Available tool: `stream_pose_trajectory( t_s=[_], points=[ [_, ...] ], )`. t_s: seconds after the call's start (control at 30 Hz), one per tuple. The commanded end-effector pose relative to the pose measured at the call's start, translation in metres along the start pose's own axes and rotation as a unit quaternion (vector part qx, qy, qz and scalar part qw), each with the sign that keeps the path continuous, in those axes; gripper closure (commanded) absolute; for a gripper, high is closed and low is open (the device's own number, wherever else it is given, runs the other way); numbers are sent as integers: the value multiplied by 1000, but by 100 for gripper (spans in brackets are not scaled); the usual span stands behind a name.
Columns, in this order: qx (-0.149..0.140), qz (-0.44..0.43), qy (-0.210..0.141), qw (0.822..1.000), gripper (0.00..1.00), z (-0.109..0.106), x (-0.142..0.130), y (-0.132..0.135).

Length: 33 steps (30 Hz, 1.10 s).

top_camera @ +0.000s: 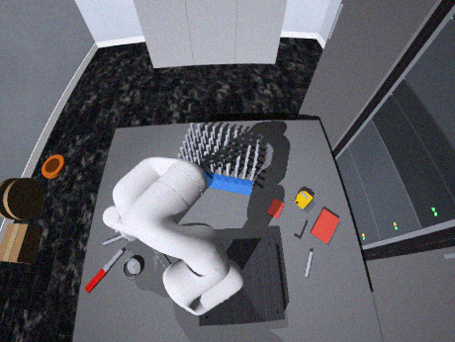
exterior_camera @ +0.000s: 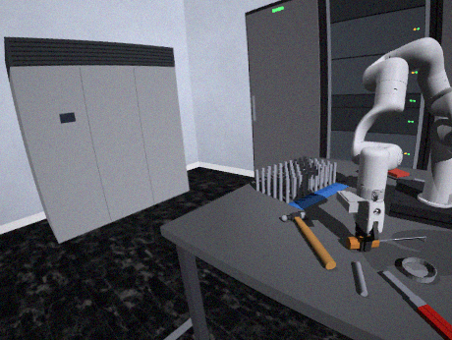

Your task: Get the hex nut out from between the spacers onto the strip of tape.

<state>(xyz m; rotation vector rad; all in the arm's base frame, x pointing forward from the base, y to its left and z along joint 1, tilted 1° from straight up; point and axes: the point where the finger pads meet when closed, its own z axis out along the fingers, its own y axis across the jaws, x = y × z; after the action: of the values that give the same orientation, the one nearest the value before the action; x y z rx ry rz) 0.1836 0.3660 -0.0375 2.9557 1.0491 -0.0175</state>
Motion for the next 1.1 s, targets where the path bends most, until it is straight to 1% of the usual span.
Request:
stream_pose_trajectory(
  t_s=[0.0, 0.8, 0.93, 1.07],
  points=[
    [0, 0, 1, 1000, 100, -1, 1, 0],
    [0, 0, 1, 1000, 100, -1, 1, 0],
    [0, 0, 1, 1000, 100, -5, 1, 0],
    [0, 0, 1, 1000, 100, -13, 1, 0]
  ],
)
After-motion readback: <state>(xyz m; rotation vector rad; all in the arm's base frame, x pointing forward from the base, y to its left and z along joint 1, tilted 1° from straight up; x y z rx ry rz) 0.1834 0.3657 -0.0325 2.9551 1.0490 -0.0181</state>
